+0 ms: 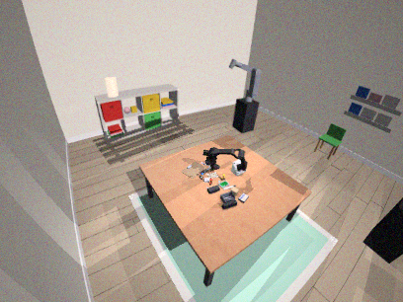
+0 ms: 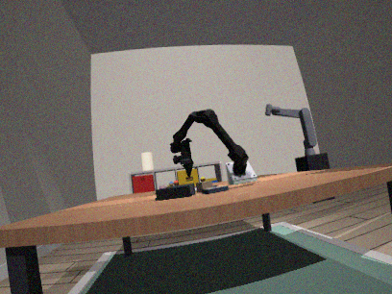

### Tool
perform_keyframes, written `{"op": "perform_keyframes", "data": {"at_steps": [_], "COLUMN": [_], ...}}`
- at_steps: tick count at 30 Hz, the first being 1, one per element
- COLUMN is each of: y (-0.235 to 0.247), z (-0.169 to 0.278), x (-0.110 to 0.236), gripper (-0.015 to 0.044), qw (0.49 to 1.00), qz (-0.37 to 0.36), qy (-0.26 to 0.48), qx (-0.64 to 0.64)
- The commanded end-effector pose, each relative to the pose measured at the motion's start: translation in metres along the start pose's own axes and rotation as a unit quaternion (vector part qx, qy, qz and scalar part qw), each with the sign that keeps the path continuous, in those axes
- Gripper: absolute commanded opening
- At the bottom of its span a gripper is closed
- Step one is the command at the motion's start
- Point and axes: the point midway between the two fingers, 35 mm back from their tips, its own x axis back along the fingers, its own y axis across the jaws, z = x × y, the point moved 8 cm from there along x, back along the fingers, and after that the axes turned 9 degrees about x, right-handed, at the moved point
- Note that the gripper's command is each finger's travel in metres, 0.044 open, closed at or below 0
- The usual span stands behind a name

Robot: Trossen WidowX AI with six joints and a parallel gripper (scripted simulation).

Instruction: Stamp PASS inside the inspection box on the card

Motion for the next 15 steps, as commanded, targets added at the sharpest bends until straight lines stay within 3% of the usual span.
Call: {"op": "perform_keyframes", "data": {"at_steps": [1,15], "y": [-0.0003,-0.0001], "z": [0.0007,0.0005], "x": [-0.0041,-0.0135], "gripper": [0.0000,0.0000], "qw": [1.000,1.000], "qz": [-0.003,-0.002], "qy": [0.000,0.000], "qx": [-0.003,-0.004]}}
